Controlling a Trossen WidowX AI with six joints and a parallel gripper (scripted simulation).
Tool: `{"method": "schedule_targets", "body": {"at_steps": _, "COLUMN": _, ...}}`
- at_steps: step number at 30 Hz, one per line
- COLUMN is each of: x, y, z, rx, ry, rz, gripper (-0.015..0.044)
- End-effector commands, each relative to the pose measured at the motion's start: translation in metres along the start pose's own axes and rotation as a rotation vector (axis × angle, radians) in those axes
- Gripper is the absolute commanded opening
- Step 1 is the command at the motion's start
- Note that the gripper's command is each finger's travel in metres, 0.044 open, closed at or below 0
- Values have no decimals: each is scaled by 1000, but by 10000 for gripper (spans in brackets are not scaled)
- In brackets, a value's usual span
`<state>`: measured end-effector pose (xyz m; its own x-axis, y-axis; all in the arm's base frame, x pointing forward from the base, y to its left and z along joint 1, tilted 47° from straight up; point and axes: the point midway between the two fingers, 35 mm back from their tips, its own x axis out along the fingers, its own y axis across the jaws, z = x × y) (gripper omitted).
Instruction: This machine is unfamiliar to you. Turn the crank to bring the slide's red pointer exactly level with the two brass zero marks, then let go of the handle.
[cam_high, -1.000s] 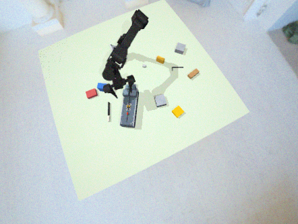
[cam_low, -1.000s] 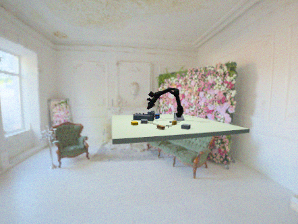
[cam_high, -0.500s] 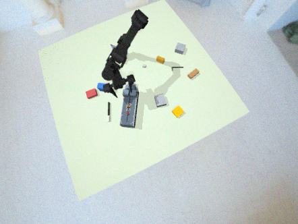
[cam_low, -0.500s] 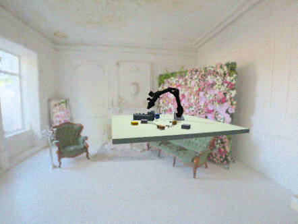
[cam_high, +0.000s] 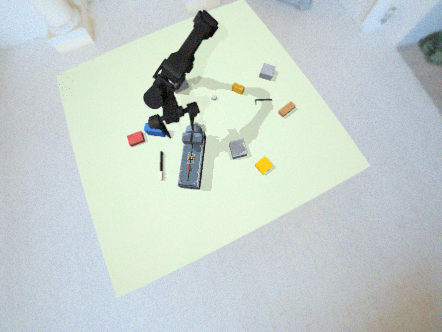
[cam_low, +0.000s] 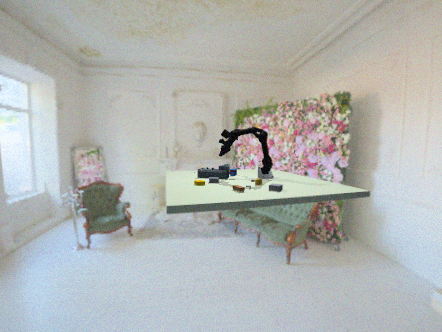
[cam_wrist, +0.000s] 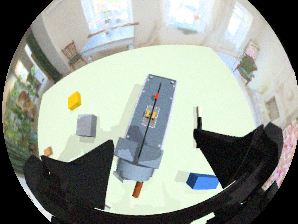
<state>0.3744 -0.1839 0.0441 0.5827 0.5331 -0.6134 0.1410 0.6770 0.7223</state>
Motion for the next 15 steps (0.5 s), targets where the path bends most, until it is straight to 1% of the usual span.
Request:
{"method": "schedule_targets", "body": {"at_steps": 1, "x": -14, "y": 12, "z": -6, "rx": 37, "ry": -16, "rz": -43, "gripper": 440}}
{"method": "schedule_targets", "body": {"at_steps": 15, "x": -42, "y": 40, "z": -46, "rx": 191, "ry": -80, "rz": -184, "gripper": 440}}
